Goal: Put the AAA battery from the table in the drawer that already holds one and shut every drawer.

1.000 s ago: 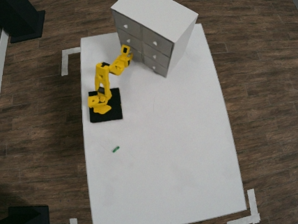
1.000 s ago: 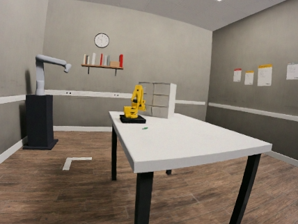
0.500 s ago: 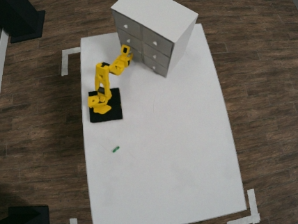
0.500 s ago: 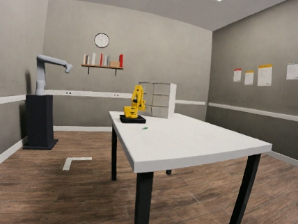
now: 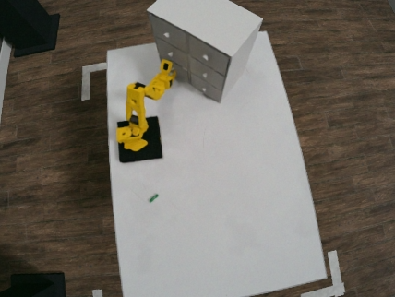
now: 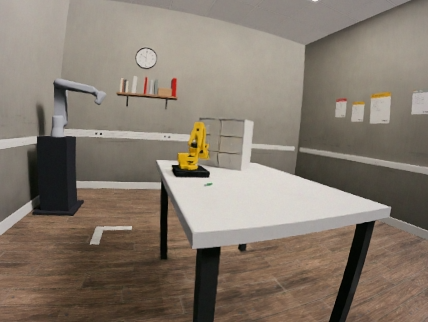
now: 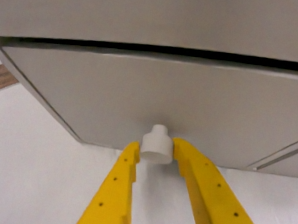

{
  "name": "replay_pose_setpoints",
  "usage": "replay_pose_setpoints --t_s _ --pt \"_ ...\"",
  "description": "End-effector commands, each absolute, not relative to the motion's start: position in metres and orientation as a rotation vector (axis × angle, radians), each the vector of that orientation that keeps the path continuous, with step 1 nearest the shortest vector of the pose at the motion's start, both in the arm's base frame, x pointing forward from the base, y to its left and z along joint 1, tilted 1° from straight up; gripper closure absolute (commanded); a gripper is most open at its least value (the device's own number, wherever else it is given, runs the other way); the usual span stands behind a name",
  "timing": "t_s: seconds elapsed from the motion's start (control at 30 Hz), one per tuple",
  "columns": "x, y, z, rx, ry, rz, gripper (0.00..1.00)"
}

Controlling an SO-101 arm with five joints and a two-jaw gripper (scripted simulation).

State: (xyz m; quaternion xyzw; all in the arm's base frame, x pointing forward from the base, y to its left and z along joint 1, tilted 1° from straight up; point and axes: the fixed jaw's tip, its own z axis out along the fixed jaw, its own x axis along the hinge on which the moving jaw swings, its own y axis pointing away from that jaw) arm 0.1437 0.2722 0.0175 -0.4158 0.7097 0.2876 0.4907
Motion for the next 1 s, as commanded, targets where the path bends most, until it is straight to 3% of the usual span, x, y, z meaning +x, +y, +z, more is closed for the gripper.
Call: replay_pose_setpoints --t_s 0.0,0.97 --pt "0.1438 0.2726 0.0192 -1.006 1.719 0.702 0.99" --pt "0.1438 0.2726 0.0192 -1.006 1.719 0.702 0.8"
